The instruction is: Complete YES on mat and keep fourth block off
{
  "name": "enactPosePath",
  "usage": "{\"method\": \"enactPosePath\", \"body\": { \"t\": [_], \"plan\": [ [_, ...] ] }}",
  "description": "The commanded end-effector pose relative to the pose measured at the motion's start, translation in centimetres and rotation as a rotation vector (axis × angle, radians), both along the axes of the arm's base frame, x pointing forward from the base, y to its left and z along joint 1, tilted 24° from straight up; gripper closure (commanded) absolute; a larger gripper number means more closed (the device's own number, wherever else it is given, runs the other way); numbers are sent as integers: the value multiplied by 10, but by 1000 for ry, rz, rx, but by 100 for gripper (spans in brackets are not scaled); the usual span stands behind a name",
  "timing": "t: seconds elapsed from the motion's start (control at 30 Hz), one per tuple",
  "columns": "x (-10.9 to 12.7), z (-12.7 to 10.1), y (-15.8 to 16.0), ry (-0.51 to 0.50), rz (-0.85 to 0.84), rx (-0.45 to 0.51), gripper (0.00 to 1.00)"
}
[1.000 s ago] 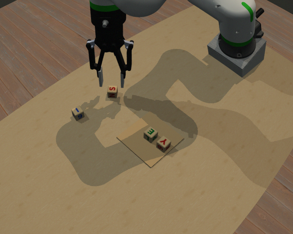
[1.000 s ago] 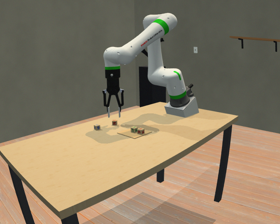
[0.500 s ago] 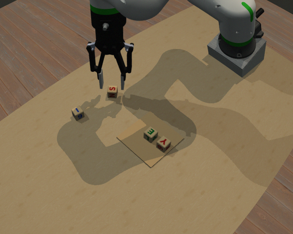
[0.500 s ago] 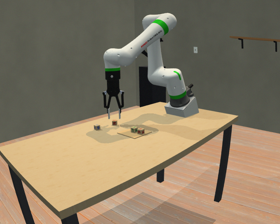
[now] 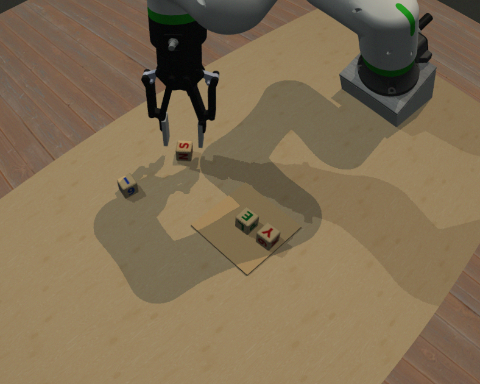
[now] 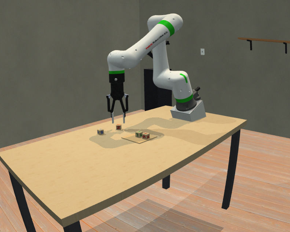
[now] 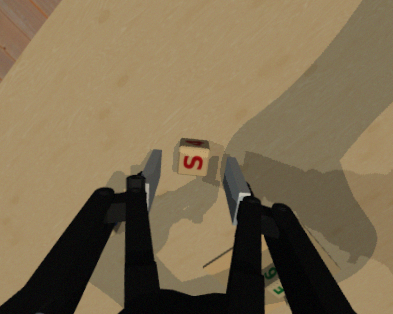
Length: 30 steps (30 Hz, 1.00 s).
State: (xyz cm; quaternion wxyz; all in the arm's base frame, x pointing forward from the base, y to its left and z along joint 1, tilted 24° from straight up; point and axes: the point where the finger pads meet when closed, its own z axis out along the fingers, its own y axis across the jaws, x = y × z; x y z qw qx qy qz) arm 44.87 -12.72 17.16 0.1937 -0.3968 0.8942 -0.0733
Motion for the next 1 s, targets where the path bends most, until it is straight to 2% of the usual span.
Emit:
{"method": "enactPosePath", "body": {
  "t": [0.0, 0.6, 0.97],
  "plan": [
    [1, -1, 0, 0, 0, 0, 60],
    [13, -30, 1, 0, 0, 0, 60],
    [15, -34, 1, 0, 0, 0, 60]
  ]
}}
